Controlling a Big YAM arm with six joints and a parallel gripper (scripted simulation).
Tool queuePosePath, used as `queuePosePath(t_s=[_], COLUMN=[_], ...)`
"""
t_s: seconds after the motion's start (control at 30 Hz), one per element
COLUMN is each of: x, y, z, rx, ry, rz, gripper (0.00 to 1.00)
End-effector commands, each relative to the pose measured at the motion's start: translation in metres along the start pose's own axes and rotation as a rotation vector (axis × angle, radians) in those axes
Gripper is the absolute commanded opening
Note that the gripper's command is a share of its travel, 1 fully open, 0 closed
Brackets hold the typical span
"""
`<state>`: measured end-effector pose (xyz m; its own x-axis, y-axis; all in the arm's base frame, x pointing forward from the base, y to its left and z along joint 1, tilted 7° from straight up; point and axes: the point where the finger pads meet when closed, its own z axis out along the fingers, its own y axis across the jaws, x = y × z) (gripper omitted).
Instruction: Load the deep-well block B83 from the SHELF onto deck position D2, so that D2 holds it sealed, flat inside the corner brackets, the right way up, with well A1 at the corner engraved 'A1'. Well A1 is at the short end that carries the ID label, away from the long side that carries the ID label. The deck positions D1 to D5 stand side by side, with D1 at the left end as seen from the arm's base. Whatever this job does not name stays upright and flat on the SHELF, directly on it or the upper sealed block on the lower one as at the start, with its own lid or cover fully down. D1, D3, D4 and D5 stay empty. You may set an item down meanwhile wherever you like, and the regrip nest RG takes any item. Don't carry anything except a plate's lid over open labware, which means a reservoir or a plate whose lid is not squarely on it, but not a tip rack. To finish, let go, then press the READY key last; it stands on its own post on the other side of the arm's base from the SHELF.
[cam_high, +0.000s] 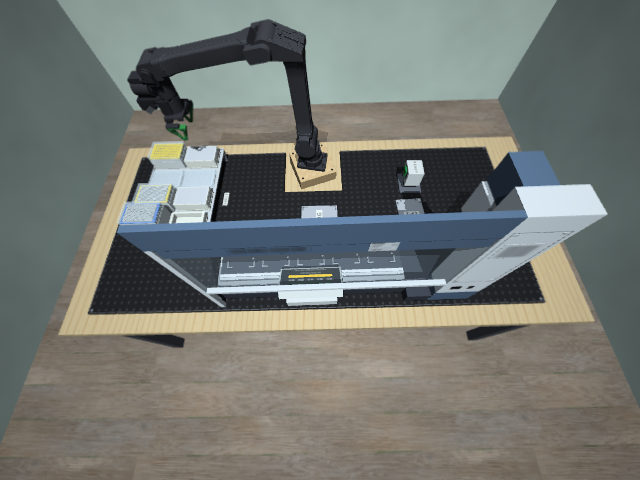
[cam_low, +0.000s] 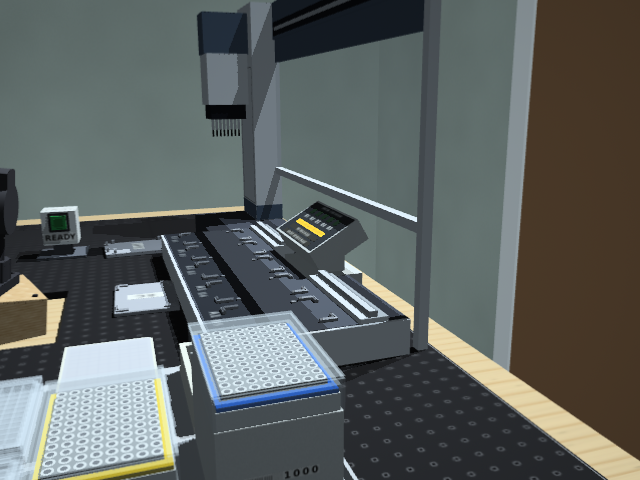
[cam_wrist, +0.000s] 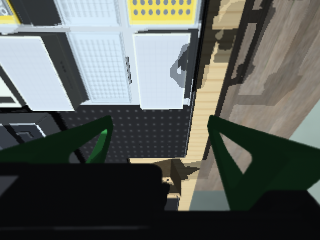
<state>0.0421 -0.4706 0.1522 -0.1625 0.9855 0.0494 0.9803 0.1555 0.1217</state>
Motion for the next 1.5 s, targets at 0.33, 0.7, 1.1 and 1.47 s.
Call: queuePosePath(t_s=[0.33, 0.7, 1.1, 1.47], x=[-0.020, -0.020, -0.019, -0.018], y=[-0.006, -0.006, 0.027, 0.072], z=[-0.036, -0.036, -0.043, -0.039], rx=[0.011, 0.011, 0.007, 0.001], ry=[-0.086, -0.086, -0.101, -0.089], rz=[-0.009, -0.009, -0.012, -0.011], gripper=[1.00, 1.00, 1.00, 1.00])
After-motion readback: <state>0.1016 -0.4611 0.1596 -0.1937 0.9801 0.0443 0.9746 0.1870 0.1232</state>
